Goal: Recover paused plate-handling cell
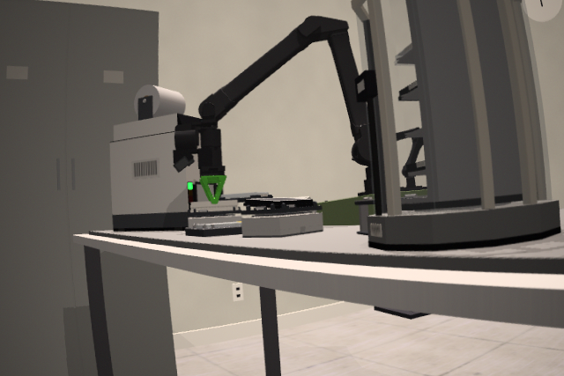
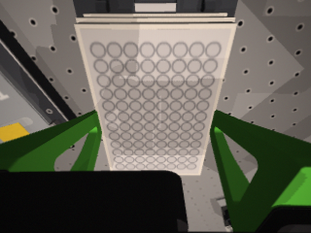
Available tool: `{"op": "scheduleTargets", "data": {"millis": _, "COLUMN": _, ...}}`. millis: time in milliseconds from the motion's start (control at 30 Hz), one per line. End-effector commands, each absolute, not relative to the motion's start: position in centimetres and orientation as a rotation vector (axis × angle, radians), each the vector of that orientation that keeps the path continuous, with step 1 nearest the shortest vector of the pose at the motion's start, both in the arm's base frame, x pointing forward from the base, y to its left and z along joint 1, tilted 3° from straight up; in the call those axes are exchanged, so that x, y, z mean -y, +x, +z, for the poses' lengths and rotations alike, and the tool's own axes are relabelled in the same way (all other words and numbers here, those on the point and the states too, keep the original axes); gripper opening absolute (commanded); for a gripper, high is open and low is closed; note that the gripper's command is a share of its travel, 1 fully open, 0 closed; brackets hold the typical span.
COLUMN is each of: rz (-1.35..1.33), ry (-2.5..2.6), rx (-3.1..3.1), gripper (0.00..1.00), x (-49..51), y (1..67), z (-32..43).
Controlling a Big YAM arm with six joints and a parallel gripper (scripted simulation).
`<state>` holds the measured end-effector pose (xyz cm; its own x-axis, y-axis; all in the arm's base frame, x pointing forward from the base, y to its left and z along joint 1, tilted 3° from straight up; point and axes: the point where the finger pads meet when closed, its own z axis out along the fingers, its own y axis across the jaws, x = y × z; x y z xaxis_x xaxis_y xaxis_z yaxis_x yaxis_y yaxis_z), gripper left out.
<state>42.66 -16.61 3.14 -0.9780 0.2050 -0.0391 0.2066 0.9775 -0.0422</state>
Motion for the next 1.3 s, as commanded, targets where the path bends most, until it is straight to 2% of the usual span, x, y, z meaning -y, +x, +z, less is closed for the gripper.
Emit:
{"op": "scheduleTargets", "data": {"millis": 0, "rz": -0.089, "ry": 0.304, "rx": -3.045, "gripper": 0.8, "x": 17.5, "y": 44.5, "z": 5.6}}
{"op": "scheduleTargets", "data": {"millis": 1267, "rz": -0.09, "ry": 0.301, "rx": -3.042, "gripper": 0.8, "x": 17.3, "y": 44.8, "z": 6.7}}
